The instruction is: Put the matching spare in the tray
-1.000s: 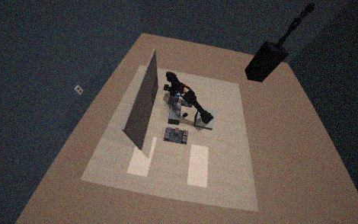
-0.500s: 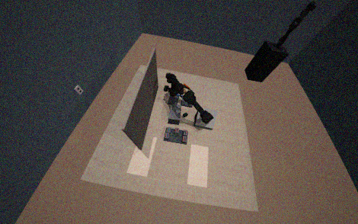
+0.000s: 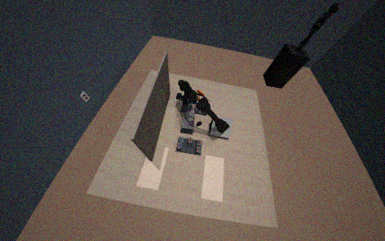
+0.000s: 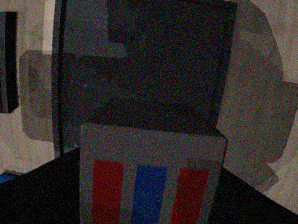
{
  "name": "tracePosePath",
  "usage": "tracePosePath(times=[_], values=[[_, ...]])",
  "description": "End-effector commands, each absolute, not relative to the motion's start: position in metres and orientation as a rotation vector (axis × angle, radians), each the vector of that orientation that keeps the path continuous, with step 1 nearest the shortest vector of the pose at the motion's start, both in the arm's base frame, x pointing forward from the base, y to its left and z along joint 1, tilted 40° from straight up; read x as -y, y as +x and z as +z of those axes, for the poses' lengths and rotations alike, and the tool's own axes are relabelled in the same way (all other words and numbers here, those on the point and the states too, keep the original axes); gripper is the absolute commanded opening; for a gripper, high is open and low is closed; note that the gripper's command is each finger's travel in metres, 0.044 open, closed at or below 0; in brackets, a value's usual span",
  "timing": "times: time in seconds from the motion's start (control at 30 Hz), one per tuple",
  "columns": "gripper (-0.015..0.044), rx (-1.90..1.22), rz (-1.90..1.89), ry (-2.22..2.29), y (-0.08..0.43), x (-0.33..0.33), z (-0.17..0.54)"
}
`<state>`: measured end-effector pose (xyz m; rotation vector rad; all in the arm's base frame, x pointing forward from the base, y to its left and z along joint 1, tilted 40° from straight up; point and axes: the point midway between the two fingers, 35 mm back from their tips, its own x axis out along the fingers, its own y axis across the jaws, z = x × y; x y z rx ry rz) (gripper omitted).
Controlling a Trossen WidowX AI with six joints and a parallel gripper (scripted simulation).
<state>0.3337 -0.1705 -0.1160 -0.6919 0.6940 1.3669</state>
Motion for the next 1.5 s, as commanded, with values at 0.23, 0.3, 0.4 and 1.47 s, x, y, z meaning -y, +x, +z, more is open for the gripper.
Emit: tracePosePath(times=[0.23, 0.3, 0.4, 1.47], values=[[0.0000, -0.694, 1.370, -0.678, 0.331, 0.162, -0.125], [0.0000, -0.694, 1.370, -0.678, 0.331, 0.161, -0.126], [0.0000, -0.693, 1.370, -0.678, 0.331, 0.159, -0.128], [0.0131, -0.690, 1.370, -0.688, 0.331, 0.147, -0.139]])
